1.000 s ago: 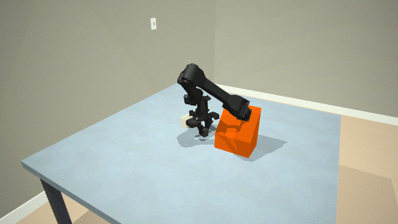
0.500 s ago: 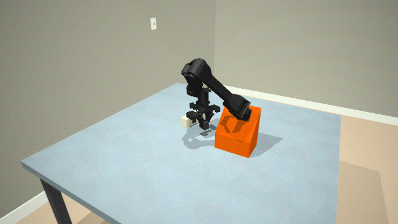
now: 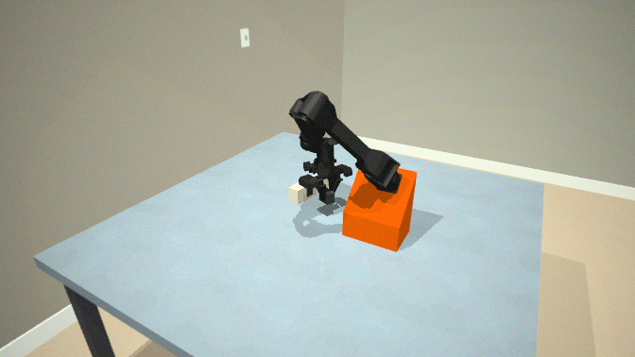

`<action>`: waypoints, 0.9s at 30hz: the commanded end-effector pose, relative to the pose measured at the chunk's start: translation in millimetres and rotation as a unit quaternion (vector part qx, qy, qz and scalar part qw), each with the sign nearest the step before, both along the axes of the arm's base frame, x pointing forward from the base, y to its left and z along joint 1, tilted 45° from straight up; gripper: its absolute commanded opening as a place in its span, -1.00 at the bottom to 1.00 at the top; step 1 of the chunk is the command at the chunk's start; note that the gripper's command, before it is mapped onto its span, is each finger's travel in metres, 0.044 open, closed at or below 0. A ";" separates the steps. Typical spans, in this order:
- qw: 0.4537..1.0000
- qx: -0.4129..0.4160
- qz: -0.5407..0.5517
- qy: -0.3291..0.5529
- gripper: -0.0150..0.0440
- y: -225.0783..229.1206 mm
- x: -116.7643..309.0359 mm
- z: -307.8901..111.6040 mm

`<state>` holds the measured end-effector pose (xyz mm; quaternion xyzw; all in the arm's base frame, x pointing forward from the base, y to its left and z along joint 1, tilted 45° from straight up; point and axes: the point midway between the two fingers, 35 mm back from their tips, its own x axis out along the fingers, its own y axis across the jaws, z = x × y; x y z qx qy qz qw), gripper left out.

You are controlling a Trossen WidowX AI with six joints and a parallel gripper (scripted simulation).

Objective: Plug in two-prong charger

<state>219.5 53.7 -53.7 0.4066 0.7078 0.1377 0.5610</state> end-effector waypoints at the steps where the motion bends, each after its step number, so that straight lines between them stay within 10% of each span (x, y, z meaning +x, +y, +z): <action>1: 1.000 -0.005 0.005 -0.010 -0.49 -6.3 4.0 -7.1; 27: 0.998 -0.009 0.038 -0.044 -0.49 -27.3 10.0 -47.2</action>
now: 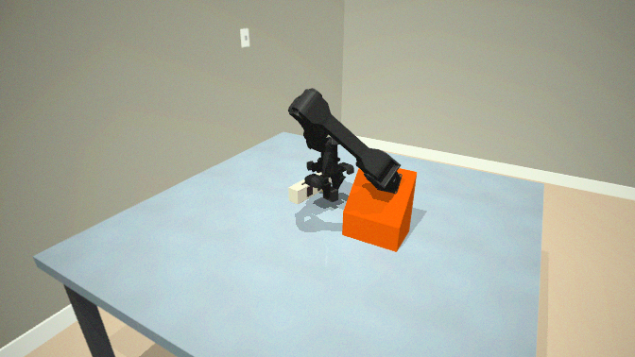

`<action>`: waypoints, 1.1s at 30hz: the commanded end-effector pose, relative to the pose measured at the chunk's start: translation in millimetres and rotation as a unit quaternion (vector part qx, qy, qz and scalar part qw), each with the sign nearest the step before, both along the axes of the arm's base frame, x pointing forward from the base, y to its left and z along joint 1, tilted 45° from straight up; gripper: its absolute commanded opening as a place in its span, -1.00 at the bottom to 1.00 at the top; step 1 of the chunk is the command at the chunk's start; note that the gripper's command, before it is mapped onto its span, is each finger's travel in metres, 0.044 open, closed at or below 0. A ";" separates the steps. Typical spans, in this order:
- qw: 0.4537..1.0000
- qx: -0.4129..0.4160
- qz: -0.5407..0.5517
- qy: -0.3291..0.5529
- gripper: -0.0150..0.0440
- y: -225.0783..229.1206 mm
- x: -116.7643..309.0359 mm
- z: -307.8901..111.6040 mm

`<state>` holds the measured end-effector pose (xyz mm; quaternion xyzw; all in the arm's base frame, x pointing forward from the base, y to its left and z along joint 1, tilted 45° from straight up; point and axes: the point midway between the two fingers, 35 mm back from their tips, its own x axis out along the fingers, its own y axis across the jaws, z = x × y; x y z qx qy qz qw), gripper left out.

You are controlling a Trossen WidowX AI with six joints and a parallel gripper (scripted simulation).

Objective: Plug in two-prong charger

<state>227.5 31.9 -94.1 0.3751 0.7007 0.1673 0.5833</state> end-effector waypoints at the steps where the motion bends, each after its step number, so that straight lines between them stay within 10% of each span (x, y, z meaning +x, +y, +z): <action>1: 1.000 -0.004 0.006 -0.009 -0.49 -6.3 2.1 -8.5; 33: 0.998 -0.006 0.048 -0.050 -0.49 -28.7 -3.1 -62.7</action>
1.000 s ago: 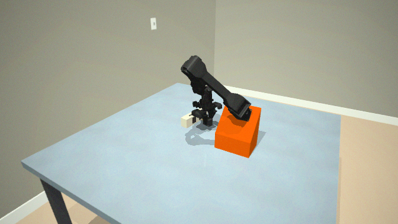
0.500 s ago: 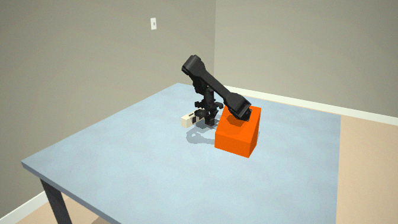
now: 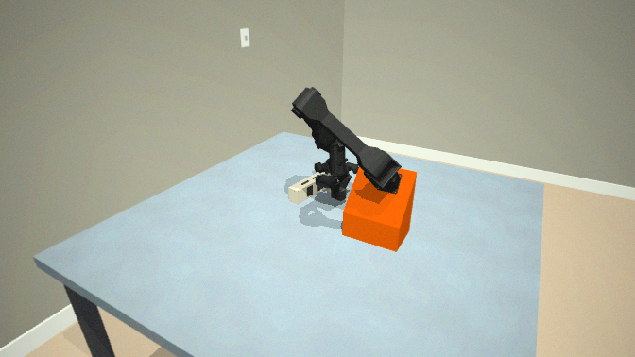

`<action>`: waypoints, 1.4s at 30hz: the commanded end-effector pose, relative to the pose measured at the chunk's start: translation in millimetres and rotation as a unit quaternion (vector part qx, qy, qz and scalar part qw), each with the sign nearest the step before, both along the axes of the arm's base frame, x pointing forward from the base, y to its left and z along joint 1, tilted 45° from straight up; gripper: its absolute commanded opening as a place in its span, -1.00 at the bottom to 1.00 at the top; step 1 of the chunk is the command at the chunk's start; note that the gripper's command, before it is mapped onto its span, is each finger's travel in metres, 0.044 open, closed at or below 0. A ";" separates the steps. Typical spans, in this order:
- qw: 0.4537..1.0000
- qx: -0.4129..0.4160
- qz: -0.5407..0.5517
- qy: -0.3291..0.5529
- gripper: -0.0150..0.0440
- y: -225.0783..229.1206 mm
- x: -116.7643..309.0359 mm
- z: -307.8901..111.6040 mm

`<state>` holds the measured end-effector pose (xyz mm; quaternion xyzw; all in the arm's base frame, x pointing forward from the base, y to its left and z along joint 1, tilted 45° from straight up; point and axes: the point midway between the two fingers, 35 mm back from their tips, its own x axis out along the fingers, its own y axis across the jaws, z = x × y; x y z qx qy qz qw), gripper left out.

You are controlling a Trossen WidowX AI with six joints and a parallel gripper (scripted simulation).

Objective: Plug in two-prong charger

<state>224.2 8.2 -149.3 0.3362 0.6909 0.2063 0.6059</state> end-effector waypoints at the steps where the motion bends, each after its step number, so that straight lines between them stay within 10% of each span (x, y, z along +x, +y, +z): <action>1: 1.000 -0.004 0.005 -0.008 -0.49 -5.1 0.3 -7.6; 42: 1.000 -0.004 0.012 -0.016 -0.49 -14.5 40.2 -20.7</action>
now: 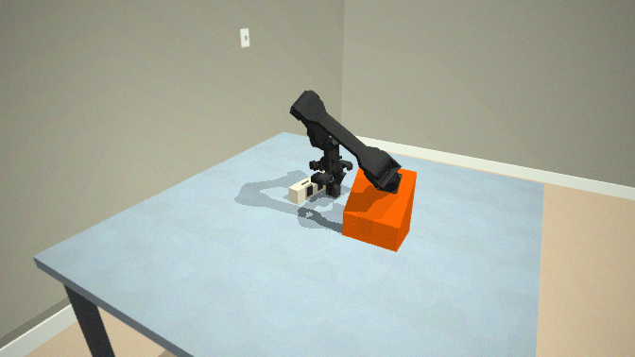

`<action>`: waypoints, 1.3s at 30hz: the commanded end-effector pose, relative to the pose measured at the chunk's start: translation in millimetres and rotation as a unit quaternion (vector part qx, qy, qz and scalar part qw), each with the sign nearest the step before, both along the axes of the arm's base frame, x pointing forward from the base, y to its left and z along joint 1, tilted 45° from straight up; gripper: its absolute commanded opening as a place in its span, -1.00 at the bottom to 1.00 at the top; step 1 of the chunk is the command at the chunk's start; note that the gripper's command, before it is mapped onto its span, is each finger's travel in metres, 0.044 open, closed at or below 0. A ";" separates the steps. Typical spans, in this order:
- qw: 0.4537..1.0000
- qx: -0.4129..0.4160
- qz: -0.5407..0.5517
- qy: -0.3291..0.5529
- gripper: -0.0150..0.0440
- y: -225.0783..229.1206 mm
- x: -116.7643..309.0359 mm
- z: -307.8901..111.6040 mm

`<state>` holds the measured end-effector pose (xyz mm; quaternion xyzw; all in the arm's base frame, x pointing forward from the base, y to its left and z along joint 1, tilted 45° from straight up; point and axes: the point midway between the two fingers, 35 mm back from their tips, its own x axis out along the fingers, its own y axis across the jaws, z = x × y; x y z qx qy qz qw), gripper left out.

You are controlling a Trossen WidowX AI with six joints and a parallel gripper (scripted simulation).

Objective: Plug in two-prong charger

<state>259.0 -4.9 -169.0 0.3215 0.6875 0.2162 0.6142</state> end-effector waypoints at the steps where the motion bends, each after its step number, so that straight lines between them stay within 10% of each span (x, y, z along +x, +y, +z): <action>1: 1.000 0.000 -0.001 -0.002 -0.49 -1.5 6.4 -1.3; 39: 1.000 0.000 0.001 -0.003 -0.49 -3.4 17.0 -3.4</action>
